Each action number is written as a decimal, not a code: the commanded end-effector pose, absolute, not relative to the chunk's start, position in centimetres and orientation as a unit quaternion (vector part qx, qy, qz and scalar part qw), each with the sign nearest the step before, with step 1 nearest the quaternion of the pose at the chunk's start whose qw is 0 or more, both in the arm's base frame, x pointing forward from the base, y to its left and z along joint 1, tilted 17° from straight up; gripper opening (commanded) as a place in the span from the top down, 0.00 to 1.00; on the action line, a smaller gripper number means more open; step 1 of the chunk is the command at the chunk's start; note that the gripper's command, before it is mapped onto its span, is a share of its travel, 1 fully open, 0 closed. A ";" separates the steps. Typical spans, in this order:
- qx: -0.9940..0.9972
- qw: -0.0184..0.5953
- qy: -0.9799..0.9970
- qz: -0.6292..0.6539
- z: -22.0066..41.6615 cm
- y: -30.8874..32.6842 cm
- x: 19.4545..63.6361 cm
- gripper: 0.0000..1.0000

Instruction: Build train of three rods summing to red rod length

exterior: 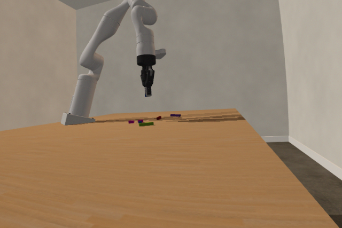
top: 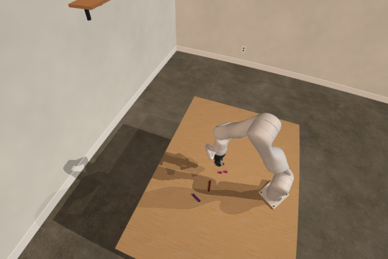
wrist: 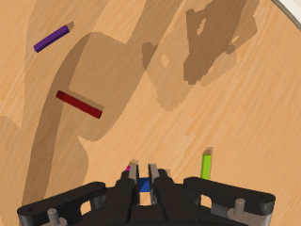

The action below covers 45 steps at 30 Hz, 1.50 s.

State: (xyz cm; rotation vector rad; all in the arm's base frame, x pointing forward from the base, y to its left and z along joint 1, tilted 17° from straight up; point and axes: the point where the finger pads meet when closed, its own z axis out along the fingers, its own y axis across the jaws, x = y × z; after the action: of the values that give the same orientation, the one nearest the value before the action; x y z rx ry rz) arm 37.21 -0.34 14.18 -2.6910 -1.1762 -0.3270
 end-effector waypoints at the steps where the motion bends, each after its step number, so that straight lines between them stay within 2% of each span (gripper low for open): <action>1: -0.909 0.095 -0.390 -0.111 13.4 -2.9 37.3 0.95; 31: -0.907 0.094 -0.396 -0.111 11.9 -3.4 37.5 0.95; 45: -0.907 0.094 -0.396 -0.111 6.5 -2.0 38.4 0.95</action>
State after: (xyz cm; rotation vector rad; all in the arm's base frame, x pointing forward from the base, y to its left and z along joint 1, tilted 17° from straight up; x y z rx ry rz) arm 38.82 -2.10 7.79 -2.6952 -1.1845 -0.3580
